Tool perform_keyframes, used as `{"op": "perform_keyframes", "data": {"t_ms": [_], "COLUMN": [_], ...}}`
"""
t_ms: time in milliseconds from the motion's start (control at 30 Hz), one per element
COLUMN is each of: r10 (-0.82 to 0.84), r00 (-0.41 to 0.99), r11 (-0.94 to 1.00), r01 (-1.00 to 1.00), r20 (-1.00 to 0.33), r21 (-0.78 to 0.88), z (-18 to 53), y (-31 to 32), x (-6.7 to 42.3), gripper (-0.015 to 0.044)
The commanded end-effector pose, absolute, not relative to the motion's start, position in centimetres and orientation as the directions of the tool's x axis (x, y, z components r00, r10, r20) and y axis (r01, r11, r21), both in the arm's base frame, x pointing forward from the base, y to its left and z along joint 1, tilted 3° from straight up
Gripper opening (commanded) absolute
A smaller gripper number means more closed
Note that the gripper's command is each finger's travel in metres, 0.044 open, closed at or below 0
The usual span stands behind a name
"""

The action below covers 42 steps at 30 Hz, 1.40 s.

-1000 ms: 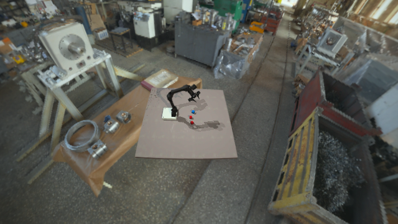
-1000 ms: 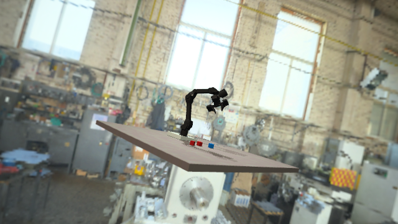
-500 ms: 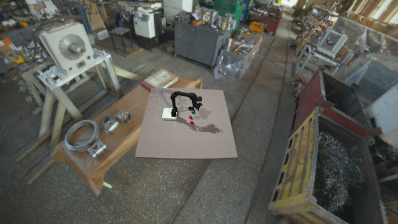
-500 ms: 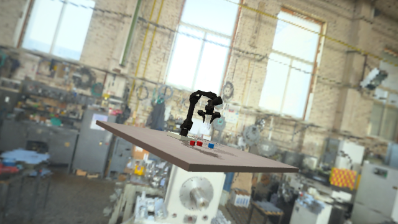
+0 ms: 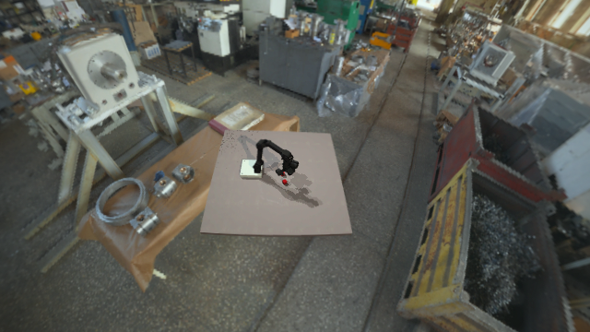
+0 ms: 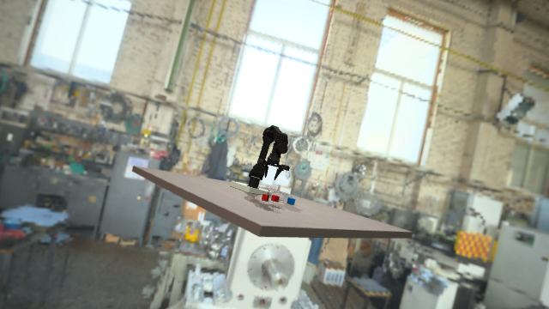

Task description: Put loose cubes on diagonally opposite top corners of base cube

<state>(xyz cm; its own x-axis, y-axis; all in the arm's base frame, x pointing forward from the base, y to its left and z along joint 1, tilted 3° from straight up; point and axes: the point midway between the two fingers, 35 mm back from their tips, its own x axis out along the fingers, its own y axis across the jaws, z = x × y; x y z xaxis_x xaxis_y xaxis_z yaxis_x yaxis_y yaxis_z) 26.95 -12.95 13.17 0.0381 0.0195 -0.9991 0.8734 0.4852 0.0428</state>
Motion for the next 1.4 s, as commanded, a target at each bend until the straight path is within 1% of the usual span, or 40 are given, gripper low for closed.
{"op": "perform_keyframes", "data": {"t_ms": [0, 300, 1367], "r10": [0.04, 0.04, 0.04], "r00": [0.035, 0.035, 0.035], "r11": [0.495, 0.495, 0.495], "r01": [0.867, 0.867, 0.867], "r20": [-0.999, -0.999, -0.999], "r21": [0.05, 0.05, 0.05], "z": [12.8, 6.9, 2.1], "y": [-12.9, -12.6, -12.4], "x": [26.8, 27.0, 27.1], "gripper": [0.0265, 0.0265, 0.0265]}}
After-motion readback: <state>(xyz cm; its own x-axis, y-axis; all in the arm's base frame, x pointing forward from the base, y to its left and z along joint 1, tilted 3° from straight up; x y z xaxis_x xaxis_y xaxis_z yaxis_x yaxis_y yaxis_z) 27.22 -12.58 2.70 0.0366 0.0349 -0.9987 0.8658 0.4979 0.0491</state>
